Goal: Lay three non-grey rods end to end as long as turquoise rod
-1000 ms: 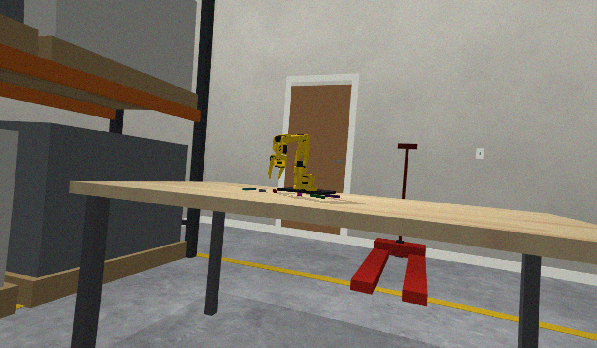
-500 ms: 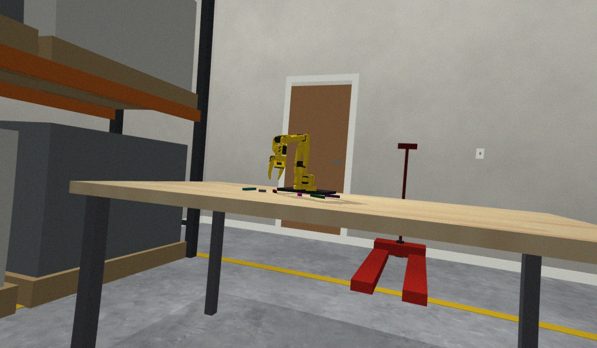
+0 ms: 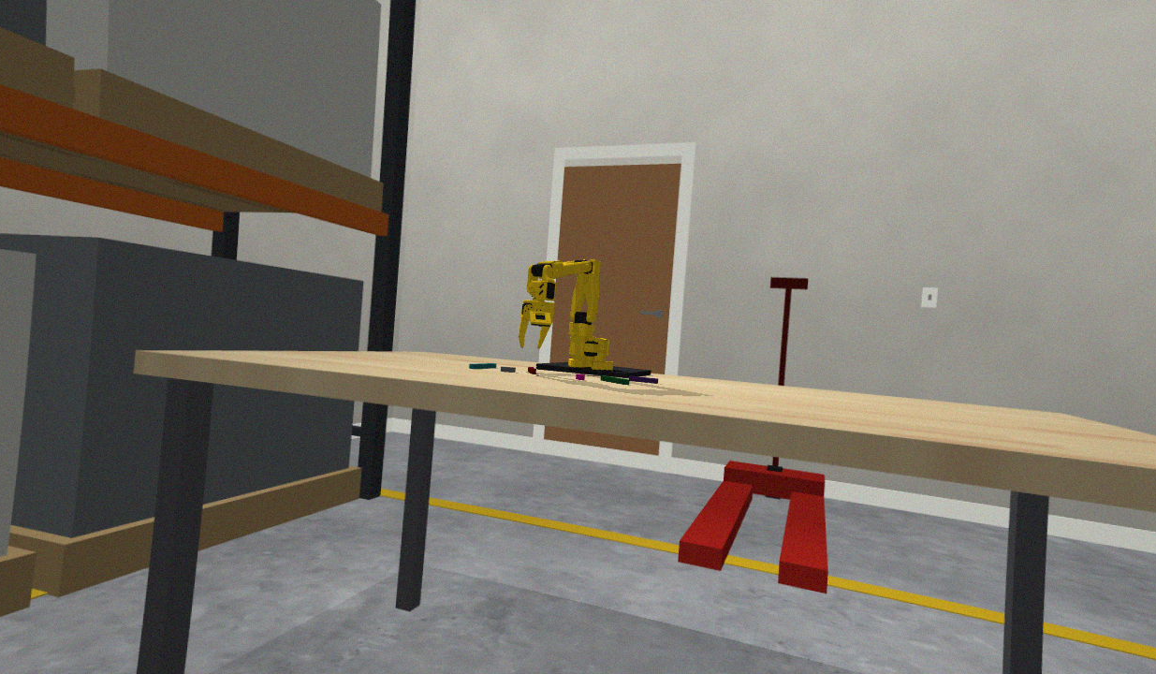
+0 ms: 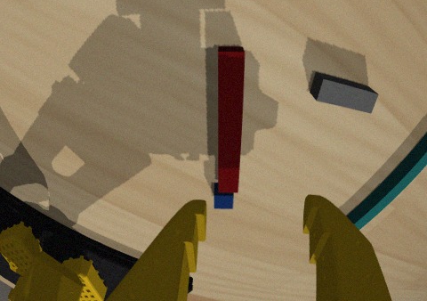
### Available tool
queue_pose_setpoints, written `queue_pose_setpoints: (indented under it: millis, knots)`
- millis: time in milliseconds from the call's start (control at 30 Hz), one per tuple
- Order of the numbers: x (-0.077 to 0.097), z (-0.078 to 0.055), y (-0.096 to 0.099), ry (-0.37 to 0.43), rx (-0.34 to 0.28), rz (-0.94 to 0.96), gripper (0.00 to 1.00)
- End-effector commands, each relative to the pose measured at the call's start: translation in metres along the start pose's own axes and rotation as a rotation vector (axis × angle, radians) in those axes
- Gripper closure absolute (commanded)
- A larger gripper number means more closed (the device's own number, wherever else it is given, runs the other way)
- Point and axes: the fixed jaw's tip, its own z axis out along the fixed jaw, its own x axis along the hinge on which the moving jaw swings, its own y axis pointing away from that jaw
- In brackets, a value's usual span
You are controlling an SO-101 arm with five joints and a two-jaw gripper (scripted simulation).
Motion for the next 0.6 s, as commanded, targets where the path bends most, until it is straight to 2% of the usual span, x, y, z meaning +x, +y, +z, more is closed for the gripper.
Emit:
queue_pose_setpoints:
  millis: [0,233,567]
  knots:
    - [0.0,0.004,-0.002,0.001,-0.003,-0.001,0.81]
    - [0.0,0.01,-0.002,0.001,-0.003,-0.001,0.81]
    - [-0.001,0.029,-0.003,0.001,-0.003,-0.001,0.81]
